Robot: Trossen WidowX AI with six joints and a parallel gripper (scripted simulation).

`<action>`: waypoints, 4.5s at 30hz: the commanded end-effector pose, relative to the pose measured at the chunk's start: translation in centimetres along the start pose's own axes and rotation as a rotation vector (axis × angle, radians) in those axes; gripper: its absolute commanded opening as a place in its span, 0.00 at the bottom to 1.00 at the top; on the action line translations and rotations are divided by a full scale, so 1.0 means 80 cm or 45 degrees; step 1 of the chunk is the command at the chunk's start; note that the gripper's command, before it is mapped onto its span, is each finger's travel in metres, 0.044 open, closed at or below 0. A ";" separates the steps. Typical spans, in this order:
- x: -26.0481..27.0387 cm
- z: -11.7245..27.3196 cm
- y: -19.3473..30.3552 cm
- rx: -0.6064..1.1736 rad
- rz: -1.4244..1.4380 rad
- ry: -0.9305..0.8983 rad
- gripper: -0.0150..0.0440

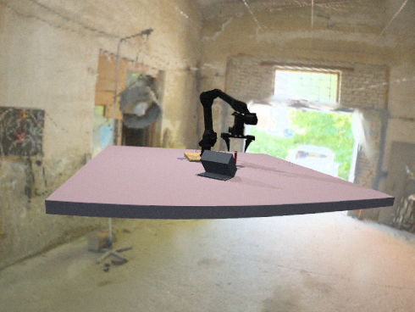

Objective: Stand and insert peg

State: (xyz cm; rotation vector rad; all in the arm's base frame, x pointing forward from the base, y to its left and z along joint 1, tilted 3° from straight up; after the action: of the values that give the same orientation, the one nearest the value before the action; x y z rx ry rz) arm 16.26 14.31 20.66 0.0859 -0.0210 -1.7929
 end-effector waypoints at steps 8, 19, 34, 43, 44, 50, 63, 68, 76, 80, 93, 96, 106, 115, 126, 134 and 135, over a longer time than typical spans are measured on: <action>0.001 -0.024 -0.002 -0.012 0.005 -0.007 1.00; 0.003 -0.046 -0.003 -0.012 0.005 -0.007 1.00; 0.002 -0.043 -0.002 -0.003 0.000 -0.004 0.51; 0.002 -0.043 -0.002 -0.003 0.000 -0.004 0.28; 0.002 -0.043 -0.002 -0.003 0.000 -0.004 0.26; 0.001 -0.033 -0.001 -0.004 0.001 -0.004 0.25; -0.001 0.022 0.002 -0.009 0.004 -0.006 0.25; 0.000 0.042 0.002 -0.011 0.005 -0.006 0.25; 0.001 0.055 0.006 0.013 0.007 -0.008 0.25; 0.000 0.054 0.015 0.071 0.011 -0.013 0.25; -0.004 0.052 0.047 0.268 0.014 -0.046 0.25; -0.004 0.052 0.054 0.312 0.013 -0.057 0.25; -0.005 0.052 0.079 0.459 0.003 -0.101 0.25; -0.004 0.053 0.101 0.587 -0.012 -0.152 0.25; 0.000 0.055 0.127 0.736 -0.041 -0.229 0.25; 0.004 0.057 0.146 0.838 -0.068 -0.294 0.25; 0.004 0.057 0.148 0.851 -0.071 -0.303 0.25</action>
State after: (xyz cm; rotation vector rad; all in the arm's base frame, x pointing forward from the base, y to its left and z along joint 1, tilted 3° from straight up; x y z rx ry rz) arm 26.86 11.33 25.63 0.3431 -0.7547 -1.7772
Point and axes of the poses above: the point midway between the two fingers, 35 mm back from their tips, its own z axis back along the fingers, its own x axis across the jaws, y = z × x, the point moved 10 cm from there along z, back along the fingers, and after that the axes turned 11 degrees about -z, right-handed, at the moved point
